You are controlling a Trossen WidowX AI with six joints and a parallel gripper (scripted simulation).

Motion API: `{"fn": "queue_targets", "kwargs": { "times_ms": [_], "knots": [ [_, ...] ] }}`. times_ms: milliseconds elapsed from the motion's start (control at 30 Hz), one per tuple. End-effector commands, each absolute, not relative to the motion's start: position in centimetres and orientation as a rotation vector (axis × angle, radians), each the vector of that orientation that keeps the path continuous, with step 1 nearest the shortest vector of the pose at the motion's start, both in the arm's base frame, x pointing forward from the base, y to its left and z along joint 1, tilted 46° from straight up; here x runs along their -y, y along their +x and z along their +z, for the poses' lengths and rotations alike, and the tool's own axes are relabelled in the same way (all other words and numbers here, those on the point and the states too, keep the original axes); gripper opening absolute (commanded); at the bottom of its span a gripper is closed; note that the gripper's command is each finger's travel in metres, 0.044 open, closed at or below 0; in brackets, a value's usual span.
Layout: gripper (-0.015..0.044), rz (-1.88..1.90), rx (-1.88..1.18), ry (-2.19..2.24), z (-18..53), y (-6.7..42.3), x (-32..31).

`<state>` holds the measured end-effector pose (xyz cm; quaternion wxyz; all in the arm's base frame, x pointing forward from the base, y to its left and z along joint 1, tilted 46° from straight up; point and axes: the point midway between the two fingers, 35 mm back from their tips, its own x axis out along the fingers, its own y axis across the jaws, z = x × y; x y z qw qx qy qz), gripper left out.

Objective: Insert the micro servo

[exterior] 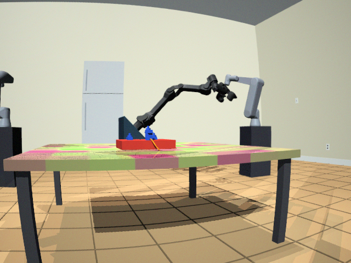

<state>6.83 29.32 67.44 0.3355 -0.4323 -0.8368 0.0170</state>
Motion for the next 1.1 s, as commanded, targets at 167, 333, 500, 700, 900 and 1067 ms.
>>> {"fn": "queue_targets", "kwargs": {
  "times_ms": [167,333,500,700,900,1067],
  "knots": [
    [0.0440,0.294,2.010,-1.222,64.1,12.5,-32.3],
    [0.0440,0.419,1.909,-1.248,62.4,15.2,-33.2],
    [0.0440,0.490,1.835,-1.259,61.2,17.0,-33.5],
    [0.0440,0.553,1.770,-1.278,59.8,18.9,-33.9],
    [0.0440,0.703,1.604,-1.290,56.7,22.7,-34.6],
    [0.0440,0.795,1.472,-1.292,54.3,25.4,-34.6]
  ]
}}
